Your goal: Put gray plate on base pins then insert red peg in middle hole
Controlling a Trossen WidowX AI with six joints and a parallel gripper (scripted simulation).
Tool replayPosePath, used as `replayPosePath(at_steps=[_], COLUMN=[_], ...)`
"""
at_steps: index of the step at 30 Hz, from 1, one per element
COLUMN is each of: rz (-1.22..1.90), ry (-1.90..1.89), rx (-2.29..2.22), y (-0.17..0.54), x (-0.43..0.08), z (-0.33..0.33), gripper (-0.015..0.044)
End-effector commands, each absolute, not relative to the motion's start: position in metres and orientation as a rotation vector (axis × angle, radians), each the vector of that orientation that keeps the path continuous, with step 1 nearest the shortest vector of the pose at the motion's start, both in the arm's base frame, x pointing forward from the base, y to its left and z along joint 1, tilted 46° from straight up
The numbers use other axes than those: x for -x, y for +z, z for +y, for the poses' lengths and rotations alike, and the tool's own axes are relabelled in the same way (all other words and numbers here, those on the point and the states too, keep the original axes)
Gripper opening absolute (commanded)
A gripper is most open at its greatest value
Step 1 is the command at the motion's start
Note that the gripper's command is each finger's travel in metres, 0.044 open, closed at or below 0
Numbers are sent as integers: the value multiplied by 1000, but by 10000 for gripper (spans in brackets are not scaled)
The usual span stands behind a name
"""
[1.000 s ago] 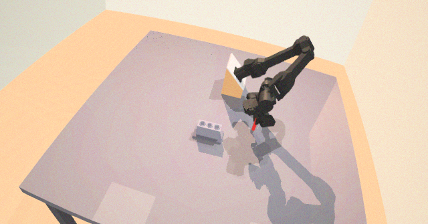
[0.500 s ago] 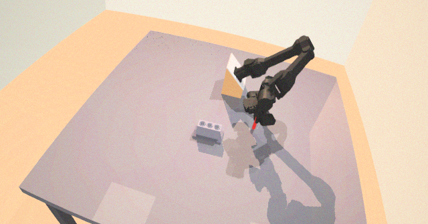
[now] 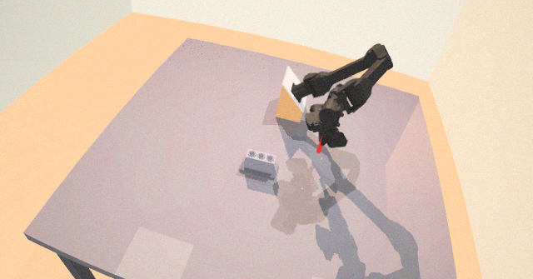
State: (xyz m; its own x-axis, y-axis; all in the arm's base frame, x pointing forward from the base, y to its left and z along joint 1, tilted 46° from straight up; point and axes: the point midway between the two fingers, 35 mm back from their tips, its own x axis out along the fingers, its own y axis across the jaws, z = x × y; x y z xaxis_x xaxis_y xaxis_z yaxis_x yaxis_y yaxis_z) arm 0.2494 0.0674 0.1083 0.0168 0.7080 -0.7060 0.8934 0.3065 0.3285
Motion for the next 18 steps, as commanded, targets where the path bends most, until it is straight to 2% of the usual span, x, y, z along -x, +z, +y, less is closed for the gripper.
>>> replayPosePath(at_steps=[1, 18], rz=[1739, 1732], ry=[-282, -284], rx=[-1446, -1448], y=[115, 107], x=[-250, -270], z=[58, 39], gripper=[0, 0])
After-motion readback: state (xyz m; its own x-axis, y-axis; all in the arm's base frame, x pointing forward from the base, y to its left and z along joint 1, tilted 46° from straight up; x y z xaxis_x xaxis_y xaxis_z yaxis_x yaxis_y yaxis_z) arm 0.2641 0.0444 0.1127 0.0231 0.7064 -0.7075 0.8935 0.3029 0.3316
